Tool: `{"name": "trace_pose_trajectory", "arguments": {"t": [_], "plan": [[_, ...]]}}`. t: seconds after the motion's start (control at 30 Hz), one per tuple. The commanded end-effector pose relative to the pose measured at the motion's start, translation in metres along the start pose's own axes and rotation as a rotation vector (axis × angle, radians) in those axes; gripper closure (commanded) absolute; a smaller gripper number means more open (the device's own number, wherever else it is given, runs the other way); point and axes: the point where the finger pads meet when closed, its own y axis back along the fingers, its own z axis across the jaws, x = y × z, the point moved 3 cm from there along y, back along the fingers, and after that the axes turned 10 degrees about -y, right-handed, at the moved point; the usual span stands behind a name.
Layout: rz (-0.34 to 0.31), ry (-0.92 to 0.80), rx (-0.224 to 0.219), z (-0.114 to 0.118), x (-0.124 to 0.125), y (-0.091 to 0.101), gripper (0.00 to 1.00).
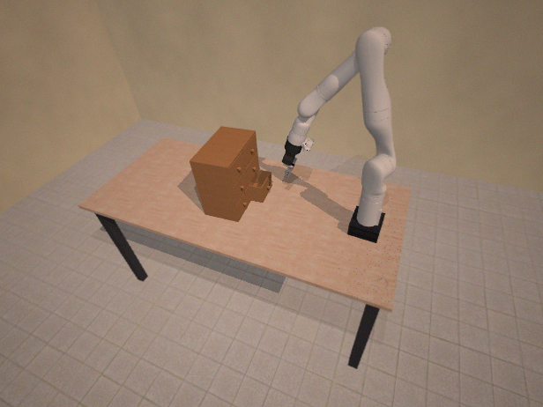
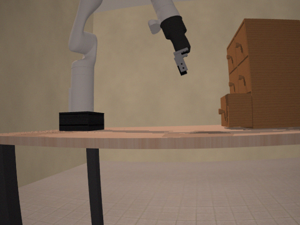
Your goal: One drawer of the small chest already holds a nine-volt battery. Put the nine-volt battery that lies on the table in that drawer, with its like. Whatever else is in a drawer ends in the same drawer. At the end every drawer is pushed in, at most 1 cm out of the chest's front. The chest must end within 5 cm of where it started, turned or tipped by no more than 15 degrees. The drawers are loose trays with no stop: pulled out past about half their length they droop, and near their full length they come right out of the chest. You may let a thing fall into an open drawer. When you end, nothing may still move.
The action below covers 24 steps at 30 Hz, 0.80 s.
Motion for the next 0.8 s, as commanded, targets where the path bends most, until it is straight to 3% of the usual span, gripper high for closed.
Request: {"name": "trace_pose_trajectory", "arguments": {"t": [0.0, 0.77], "plan": [[-0.029, -0.008, -0.011, -0.002, 0.007, -0.006, 0.00], [-0.334, -0.004, -0.047, -0.008, 0.007, -0.052, 0.00]]}}
